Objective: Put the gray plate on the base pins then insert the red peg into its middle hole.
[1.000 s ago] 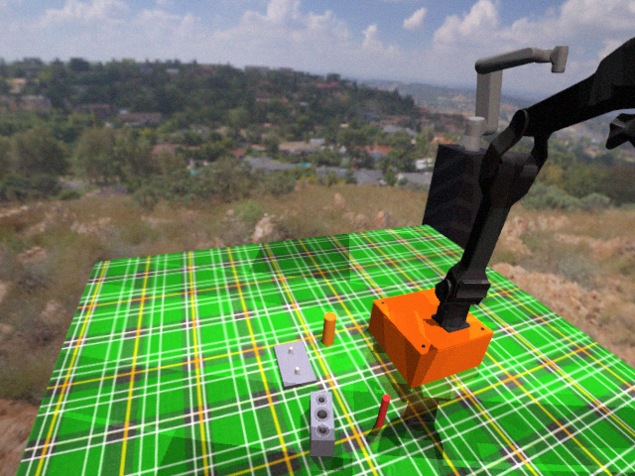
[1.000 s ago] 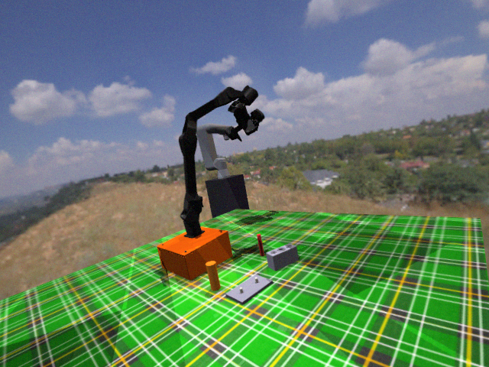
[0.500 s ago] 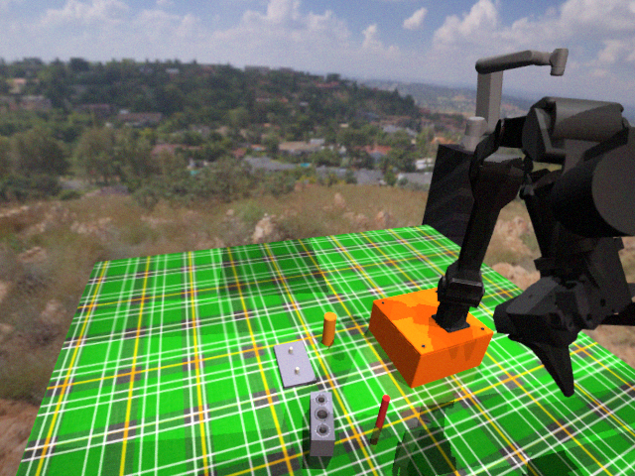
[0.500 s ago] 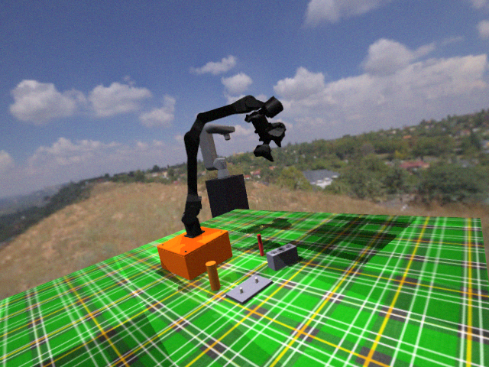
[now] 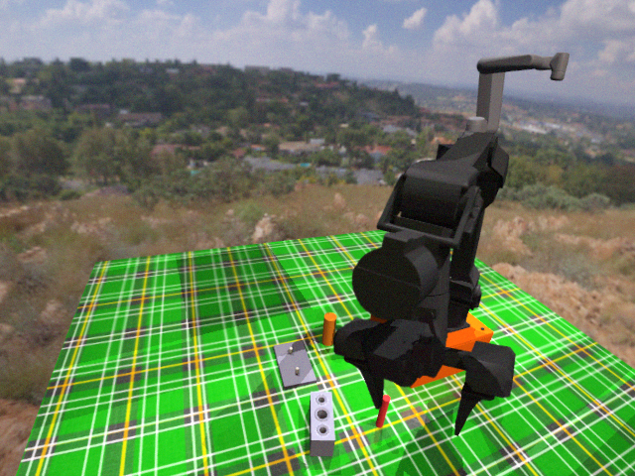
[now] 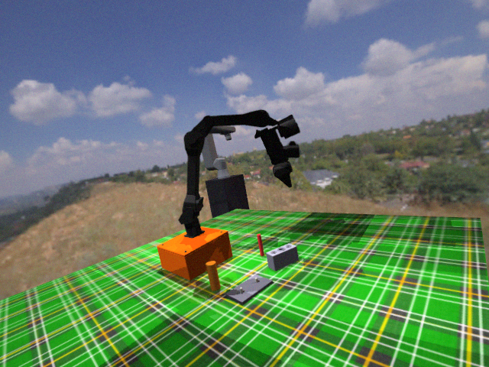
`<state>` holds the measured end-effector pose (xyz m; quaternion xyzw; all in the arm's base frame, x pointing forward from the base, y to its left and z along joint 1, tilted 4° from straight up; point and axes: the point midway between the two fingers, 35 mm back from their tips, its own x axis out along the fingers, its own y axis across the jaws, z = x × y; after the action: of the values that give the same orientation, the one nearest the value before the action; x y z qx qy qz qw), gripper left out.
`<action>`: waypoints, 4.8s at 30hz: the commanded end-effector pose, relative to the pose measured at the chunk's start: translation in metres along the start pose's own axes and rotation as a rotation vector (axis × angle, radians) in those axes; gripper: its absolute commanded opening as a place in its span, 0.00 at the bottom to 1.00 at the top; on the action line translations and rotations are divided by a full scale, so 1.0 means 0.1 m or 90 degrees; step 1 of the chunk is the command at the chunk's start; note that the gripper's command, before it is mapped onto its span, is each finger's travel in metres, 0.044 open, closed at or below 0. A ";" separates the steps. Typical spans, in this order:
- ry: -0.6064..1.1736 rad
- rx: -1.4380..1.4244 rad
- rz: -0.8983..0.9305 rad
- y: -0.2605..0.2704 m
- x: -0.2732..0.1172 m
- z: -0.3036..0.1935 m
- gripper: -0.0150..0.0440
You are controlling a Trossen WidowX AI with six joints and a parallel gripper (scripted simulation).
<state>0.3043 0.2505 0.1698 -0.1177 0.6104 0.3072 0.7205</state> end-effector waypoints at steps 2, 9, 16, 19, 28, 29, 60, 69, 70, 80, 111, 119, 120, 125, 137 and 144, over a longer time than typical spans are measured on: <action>0.079 -0.180 -0.077 -0.78 0.28 -0.23 1.00; 0.189 -0.378 -0.119 -1.49 0.40 -0.58 1.00; 0.204 -0.400 -0.120 -1.62 0.38 -0.68 1.00; 0.204 -0.400 -0.120 -1.62 0.38 -0.68 1.00; 0.204 -0.400 -0.120 -1.80 0.99 -0.84 1.00; 0.204 -0.400 -0.120 -1.80 0.99 -0.84 1.00; 0.204 -0.399 -0.120 -1.92 1.43 -0.94 1.00; 0.204 -0.400 -0.120 -1.96 1.57 -0.97 1.00; 0.204 -0.400 -0.120 -1.97 1.58 -0.98 1.00; 0.204 -0.400 -0.120 -2.00 1.69 -1.01 1.00; 0.204 -0.400 -0.121 -1.91 1.39 -0.86 0.25; 0.203 -0.400 -0.121 -1.84 1.16 -0.78 0.25; 0.203 -0.400 -0.121 -1.83 1.13 -0.77 0.25; 0.203 -0.400 -0.120 -1.77 0.99 -0.73 0.25; 0.203 -0.400 -0.120 -1.64 0.63 -0.66 0.25; 0.203 -0.400 -0.120 -1.58 0.46 -0.64 0.25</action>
<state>0.3488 0.1053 0.0718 -0.4355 0.5783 0.3925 0.5673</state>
